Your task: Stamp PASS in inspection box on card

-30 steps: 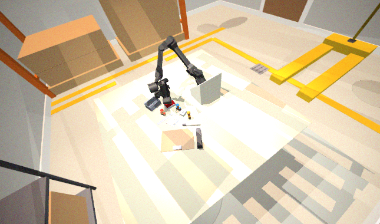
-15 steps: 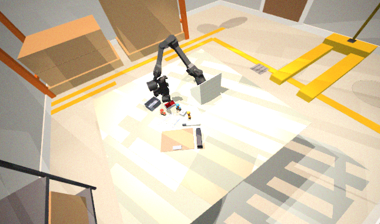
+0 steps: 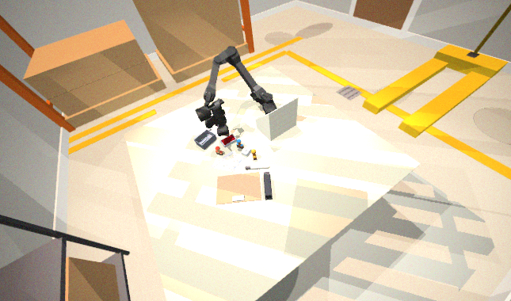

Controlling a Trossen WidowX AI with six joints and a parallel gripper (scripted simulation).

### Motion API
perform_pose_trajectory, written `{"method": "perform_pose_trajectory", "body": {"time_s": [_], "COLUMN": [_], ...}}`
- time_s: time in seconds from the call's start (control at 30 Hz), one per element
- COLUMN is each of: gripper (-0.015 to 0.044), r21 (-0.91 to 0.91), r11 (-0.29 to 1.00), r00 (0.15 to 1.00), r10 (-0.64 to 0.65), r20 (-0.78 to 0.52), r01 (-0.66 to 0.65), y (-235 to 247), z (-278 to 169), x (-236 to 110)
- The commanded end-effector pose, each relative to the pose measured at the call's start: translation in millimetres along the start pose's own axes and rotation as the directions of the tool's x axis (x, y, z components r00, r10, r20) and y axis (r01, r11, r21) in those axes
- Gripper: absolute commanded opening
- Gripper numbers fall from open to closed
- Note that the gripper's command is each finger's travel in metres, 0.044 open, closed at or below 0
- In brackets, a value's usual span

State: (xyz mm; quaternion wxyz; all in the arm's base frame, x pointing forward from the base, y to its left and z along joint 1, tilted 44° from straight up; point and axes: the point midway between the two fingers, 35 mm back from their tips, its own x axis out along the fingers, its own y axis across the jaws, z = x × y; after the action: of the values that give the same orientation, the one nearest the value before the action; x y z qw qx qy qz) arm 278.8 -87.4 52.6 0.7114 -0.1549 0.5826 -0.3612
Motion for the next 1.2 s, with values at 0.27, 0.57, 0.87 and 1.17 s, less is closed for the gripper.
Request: {"method": "perform_pose_trajectory", "body": {"time_s": [0.27,0.57,0.87,1.17], "gripper": [0.0000,0.0000,0.0000,0.0000], "r21": [-0.386,-0.647,-0.846,-0.966], "r11": [0.922,0.763,0.533,0.260], "r00": [1.000,1.000,1.000,1.000], "r10": [0.012,0.017,0.016,0.010], "r20": [-0.002,-0.002,-0.001,0.003], "r01": [-0.012,-0.014,-0.009,0.000], "y": [49,89,129,168], "z": [8,8,2,-9], "x": [-3,-4,-4,-2]}}
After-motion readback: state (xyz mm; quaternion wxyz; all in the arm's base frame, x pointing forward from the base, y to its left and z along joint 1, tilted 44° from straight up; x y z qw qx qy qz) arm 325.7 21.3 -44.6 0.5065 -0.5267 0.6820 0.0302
